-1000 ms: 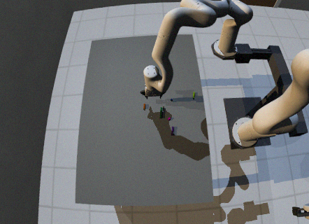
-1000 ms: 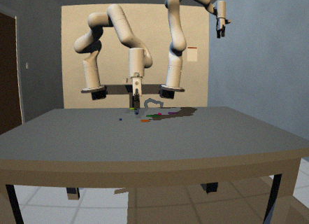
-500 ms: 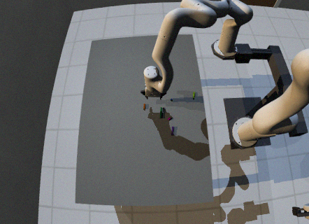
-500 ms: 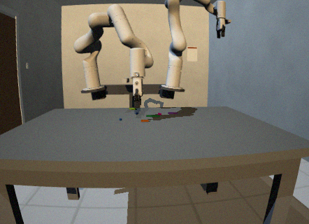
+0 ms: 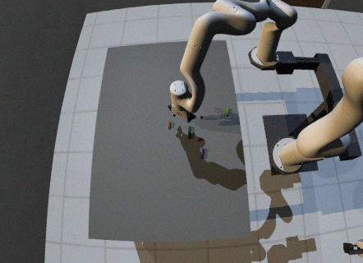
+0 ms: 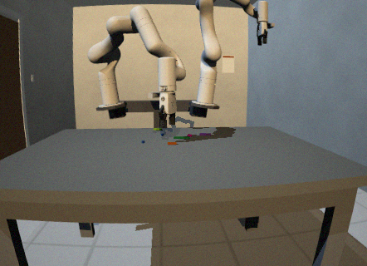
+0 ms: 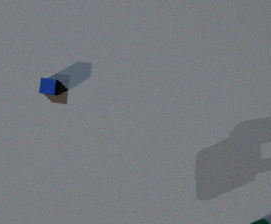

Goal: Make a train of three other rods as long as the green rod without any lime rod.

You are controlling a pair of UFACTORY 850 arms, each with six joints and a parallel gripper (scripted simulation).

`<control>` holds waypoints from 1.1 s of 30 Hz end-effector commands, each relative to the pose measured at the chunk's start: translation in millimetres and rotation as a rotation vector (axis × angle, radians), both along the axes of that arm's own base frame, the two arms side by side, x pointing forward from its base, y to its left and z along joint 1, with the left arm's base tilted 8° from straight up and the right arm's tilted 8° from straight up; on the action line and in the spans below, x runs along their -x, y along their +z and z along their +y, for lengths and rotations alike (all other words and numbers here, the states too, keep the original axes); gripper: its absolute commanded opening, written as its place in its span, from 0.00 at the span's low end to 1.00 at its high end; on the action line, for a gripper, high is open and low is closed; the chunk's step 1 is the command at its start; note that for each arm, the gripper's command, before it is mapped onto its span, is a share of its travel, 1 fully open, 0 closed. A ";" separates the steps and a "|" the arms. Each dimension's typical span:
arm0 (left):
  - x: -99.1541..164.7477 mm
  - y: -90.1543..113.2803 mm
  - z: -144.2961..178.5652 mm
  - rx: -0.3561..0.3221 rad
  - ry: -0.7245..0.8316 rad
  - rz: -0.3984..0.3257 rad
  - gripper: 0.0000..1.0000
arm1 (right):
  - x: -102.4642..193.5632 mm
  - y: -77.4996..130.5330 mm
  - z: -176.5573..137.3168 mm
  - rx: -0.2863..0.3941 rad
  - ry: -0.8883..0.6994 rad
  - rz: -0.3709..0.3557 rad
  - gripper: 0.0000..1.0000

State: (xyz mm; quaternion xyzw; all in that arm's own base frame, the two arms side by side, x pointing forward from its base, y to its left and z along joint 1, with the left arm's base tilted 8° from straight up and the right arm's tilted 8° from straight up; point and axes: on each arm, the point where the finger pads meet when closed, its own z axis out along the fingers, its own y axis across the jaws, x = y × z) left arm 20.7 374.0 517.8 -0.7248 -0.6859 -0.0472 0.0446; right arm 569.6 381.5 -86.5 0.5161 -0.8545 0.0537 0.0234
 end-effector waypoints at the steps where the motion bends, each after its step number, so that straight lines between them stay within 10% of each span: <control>1: 0.0 0.7 0.2 -0.002 0.000 0.000 1.00 | 1.9 0.2 9.2 0.009 -0.164 -0.035 1.00; 33: 0.0 0.7 0.2 -0.002 0.000 0.000 1.00 | 22.7 -6.4 56.0 -0.014 -1.065 -0.146 1.00</control>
